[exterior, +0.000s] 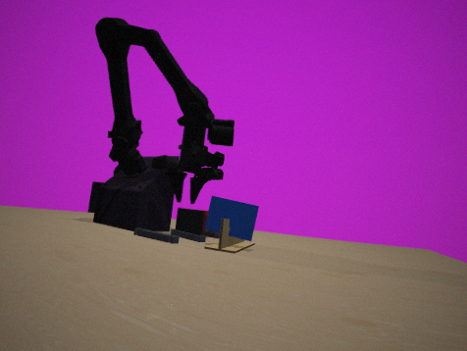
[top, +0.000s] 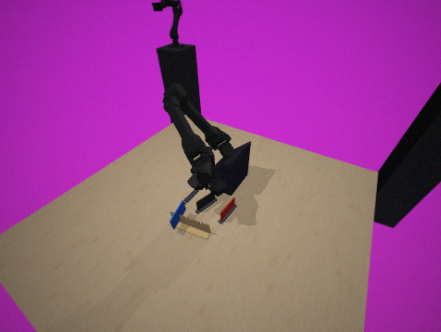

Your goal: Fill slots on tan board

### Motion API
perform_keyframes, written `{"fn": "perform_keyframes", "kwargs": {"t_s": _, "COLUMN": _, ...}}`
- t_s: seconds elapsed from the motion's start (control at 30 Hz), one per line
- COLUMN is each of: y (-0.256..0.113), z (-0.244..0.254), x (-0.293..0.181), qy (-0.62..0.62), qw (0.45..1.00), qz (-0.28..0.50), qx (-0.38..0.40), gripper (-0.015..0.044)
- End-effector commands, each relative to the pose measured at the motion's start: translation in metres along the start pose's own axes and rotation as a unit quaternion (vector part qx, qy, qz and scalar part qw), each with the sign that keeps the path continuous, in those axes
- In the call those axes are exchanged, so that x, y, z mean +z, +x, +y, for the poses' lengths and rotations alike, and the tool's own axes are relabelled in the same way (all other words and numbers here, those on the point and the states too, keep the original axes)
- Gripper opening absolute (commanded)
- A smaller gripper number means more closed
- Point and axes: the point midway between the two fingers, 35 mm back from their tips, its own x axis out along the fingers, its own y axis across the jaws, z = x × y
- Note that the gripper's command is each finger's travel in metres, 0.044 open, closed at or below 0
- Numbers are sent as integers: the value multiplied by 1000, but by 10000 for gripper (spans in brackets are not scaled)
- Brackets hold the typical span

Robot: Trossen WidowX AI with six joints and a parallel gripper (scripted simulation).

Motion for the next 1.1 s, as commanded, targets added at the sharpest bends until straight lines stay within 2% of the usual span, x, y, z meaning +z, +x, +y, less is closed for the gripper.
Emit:
{"fn": "perform_keyframes", "kwargs": {"t_s": 0.0, "y": 8, "z": -2, "x": -3, "qy": -5, "qw": 1000, "qz": 2, "qx": -4, "gripper": 185}}
{"fn": "perform_keyframes", "kwargs": {"t_s": 1.07, "y": 59, "z": -3, "x": -3, "qy": -6, "qw": 1000, "qz": 2, "qx": -6, "gripper": 185}}
